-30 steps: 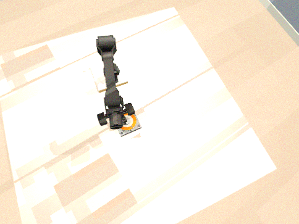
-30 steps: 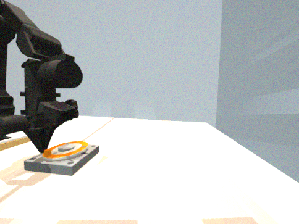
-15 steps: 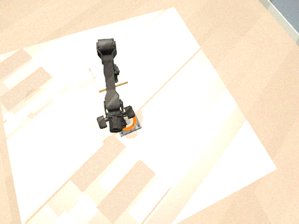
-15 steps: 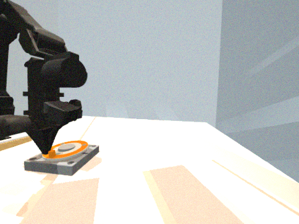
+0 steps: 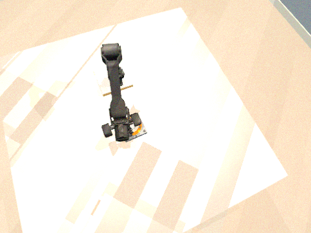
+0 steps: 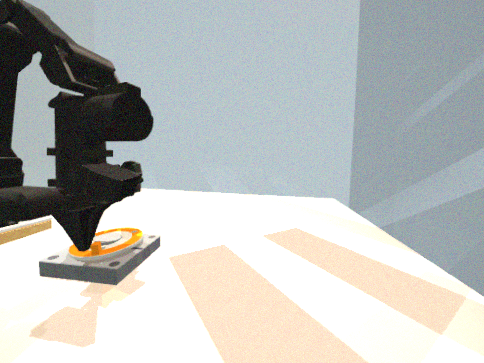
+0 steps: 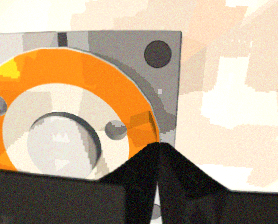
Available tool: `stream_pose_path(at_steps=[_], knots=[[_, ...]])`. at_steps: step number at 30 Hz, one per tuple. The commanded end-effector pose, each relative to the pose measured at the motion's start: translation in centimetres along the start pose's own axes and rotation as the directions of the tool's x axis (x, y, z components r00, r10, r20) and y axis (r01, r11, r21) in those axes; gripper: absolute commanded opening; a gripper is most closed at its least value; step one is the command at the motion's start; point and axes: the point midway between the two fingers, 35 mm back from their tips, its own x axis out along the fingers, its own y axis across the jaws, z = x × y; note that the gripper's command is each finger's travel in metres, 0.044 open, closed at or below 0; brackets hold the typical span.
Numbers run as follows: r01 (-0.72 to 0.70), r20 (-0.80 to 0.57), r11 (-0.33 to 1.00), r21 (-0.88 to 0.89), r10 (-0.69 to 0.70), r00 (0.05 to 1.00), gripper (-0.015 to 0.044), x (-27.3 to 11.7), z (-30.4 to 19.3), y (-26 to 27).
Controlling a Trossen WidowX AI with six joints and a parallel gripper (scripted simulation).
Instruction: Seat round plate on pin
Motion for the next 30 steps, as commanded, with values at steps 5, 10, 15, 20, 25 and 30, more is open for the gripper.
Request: stream_pose_path(at_steps=[5,10,15,20,25,30], knots=[[-0.003,0.004,1.0,0.002,0.003,1.0,0.0,-0.1,1.2,0.4],[-0.004,0.005,1.0,0.002,0.004,1.0,0.0,-0.2,1.8,0.6],[-0.004,0.005,1.0,0.002,0.004,1.0,0.0,-0.3,2.4,1.0],[-0.004,0.006,1.0,0.002,0.004,1.0,0.0,-0.4,2.9,1.4],[-0.005,0.006,1.0,0.002,0.005,1.0,0.0,-0.5,3.5,1.9],[-0.005,0.007,1.0,0.002,0.005,1.0,0.0,-0.6,3.9,2.5]])
